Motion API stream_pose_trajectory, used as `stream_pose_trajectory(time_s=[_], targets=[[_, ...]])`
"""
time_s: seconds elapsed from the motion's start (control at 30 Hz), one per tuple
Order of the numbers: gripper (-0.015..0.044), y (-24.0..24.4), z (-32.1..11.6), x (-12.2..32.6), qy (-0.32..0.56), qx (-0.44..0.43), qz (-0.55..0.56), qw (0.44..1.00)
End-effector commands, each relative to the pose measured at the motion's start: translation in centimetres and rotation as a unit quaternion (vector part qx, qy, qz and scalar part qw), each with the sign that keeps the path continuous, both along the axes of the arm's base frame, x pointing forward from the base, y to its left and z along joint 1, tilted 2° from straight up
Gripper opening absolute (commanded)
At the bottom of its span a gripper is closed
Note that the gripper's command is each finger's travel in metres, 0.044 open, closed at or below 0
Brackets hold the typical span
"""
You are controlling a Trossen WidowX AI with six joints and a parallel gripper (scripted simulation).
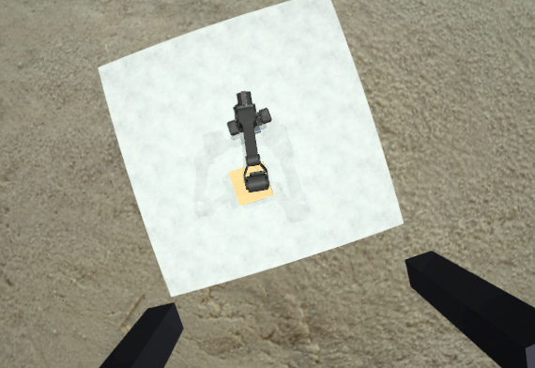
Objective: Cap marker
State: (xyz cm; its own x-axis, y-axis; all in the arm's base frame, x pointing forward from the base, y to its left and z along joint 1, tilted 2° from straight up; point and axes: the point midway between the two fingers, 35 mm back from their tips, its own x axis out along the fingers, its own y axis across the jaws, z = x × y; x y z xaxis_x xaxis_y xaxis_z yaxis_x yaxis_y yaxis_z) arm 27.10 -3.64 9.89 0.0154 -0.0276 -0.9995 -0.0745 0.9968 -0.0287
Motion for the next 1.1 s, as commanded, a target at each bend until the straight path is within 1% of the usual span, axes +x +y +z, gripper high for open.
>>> stream_pose_trajectory(time_s=[0.0, 0.13, 0.5, 1.07], targets=[[0.0099, 0.0, -0.3, -0.1, 0.002, 0.001, -0.021, 1.0], [0.0, 0.0, -0.3, -0.1, 0.002, 0.001, -0.021, 1.0], [0.0, 0.0, -0.5, -0.1, 0.002, 0.001, -0.021, 1.0], [0.0, -0.1, -2.7, 0.0, 0.002, 0.001, -0.021, 1.0]])
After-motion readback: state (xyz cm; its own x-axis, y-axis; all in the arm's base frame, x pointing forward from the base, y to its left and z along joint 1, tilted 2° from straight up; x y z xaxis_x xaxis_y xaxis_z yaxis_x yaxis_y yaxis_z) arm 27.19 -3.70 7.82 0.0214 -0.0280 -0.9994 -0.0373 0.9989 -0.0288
